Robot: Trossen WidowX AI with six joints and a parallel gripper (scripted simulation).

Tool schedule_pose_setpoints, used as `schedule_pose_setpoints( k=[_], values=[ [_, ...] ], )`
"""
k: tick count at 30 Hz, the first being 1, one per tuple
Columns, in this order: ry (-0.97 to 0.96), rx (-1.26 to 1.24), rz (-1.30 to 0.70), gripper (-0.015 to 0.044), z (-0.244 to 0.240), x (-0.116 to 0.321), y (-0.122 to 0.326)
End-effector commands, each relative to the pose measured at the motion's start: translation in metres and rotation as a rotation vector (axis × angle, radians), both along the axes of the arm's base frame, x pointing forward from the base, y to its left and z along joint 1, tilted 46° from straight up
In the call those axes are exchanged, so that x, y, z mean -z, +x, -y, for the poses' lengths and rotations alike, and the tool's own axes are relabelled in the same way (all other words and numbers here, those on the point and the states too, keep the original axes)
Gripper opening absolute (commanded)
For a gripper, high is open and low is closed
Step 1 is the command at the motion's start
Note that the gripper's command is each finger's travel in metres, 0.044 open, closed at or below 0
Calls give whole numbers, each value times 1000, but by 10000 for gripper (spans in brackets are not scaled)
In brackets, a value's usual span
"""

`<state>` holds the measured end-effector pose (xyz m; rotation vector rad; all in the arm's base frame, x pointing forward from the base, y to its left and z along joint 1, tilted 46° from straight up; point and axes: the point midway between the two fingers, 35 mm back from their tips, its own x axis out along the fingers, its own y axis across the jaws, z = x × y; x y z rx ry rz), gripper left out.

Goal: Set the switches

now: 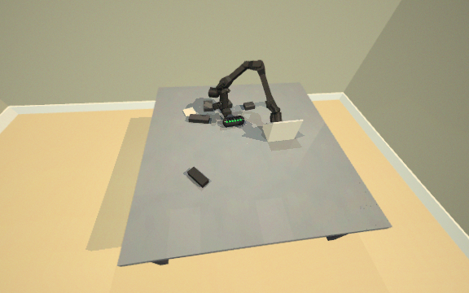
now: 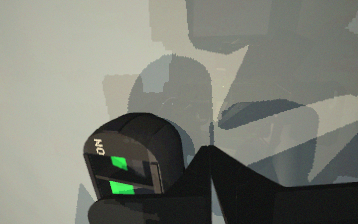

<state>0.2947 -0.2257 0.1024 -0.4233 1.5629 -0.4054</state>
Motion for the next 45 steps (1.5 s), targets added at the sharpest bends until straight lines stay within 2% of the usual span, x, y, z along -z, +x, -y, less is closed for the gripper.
schedule_pose_setpoints(
  k=[1, 45],
  values=[
    [4, -4, 0, 0, 4, 5, 0],
    [4, -3, -1, 0, -2, 19, -1]
  ],
)
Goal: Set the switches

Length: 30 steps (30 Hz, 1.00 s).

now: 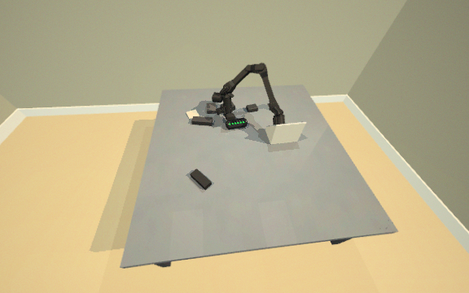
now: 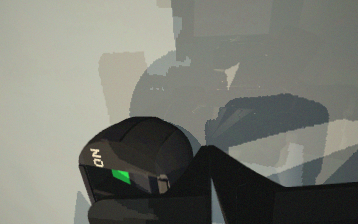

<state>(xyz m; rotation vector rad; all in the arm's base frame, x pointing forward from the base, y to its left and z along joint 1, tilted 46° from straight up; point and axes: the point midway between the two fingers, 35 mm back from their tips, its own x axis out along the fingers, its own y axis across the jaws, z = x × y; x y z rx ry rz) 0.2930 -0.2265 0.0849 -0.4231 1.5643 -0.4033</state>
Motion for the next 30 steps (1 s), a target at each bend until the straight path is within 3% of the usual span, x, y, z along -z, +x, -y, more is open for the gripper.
schedule_pose_setpoints(
  k=[1, 30],
  values=[
    [2, -2, 1, 0, -3, 3, 0],
    [4, -2, 0, 0, -24, 25, 1]
  ],
)
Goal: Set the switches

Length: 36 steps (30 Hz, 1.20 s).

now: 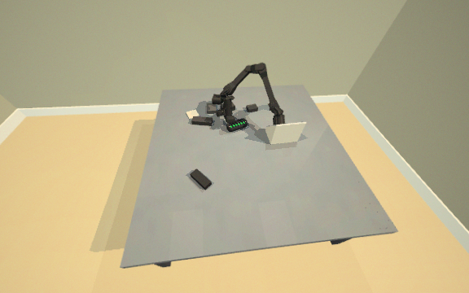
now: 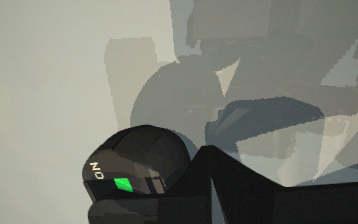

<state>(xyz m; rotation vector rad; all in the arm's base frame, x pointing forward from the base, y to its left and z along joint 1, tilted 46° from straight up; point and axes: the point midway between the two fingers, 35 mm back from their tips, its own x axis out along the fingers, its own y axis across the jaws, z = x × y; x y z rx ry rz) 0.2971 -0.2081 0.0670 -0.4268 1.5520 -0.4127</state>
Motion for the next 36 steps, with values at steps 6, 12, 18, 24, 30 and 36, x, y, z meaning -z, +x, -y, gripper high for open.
schedule_pose_setpoints(
  k=[6, 12, 18, 24, 30, 36],
  values=[
    [13, -2, -11, 0, -10, 12, -3],
    [13, -2, -12, 0, -14, 16, -3],
    [14, -2, -12, 0, -17, 20, -4],
    [14, -2, -12, 0, -20, 23, -4],
    [14, -2, -12, 0, -23, 26, -5],
    [14, -2, -12, 0, -26, 29, -6]
  ],
)
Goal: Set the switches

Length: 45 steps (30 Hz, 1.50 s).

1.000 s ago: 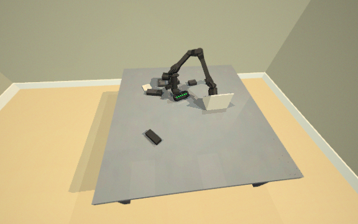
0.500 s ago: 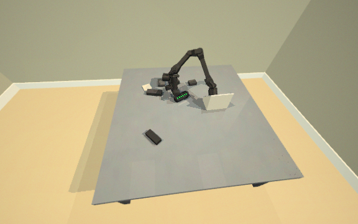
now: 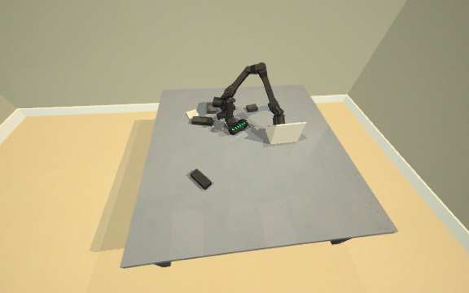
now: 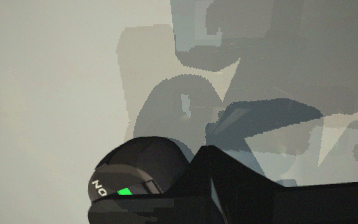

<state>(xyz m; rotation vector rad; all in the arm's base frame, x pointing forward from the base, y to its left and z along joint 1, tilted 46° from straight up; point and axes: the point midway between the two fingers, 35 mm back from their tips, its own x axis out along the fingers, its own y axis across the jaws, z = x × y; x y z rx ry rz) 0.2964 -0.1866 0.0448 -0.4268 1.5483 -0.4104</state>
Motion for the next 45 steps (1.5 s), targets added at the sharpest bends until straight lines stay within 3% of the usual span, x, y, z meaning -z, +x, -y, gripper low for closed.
schedule_pose_setpoints(
  k=[1, 6, 15, 26, 45],
  values=[
    [13, 0, -15, 0, -5, 7, -5],
    [13, 0, -16, 0, -7, 10, -6],
    [12, 0, -13, 0, 8, -85, -4],
    [-52, -61, -65, 0, -11, -70, -15],
    [-464, -412, -264, 0, -75, -4, -113]
  ],
)
